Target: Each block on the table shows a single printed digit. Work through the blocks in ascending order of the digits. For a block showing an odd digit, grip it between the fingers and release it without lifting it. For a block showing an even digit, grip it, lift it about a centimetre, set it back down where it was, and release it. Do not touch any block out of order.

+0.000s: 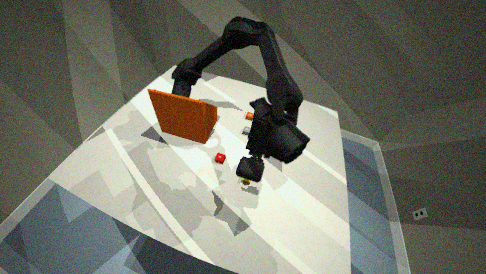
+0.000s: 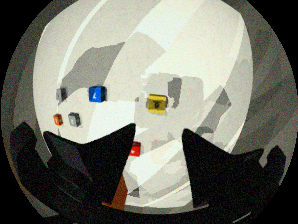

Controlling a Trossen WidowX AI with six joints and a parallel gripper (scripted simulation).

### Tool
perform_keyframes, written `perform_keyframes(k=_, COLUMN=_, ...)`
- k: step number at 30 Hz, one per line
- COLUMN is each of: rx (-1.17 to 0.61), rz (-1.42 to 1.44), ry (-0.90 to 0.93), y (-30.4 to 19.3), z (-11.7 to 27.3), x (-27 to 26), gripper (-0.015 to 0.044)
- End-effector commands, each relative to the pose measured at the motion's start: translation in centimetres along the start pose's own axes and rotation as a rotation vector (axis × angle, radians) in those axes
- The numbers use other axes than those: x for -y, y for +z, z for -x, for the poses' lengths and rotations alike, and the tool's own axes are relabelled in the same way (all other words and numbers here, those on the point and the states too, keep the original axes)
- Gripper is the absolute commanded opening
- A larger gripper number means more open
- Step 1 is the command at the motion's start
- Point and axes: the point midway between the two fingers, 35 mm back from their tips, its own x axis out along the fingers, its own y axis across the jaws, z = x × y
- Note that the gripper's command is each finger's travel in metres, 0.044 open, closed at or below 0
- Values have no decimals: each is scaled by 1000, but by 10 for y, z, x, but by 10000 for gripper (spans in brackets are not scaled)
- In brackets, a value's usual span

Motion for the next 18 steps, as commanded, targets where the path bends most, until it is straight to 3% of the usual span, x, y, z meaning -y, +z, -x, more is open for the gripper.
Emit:
perform_keyframes(k=1, rx=-12, rz=9, ry=-1, y=-1, z=8, x=-2, gripper=120)
perform_keyframes(k=10, rx=-12, rz=9, ry=-2, y=0, z=8, x=-5, gripper=120)
perform_keyframes(k=18, rx=-13, rz=7, ry=4, y=14, z=8, x=-130, gripper=120)
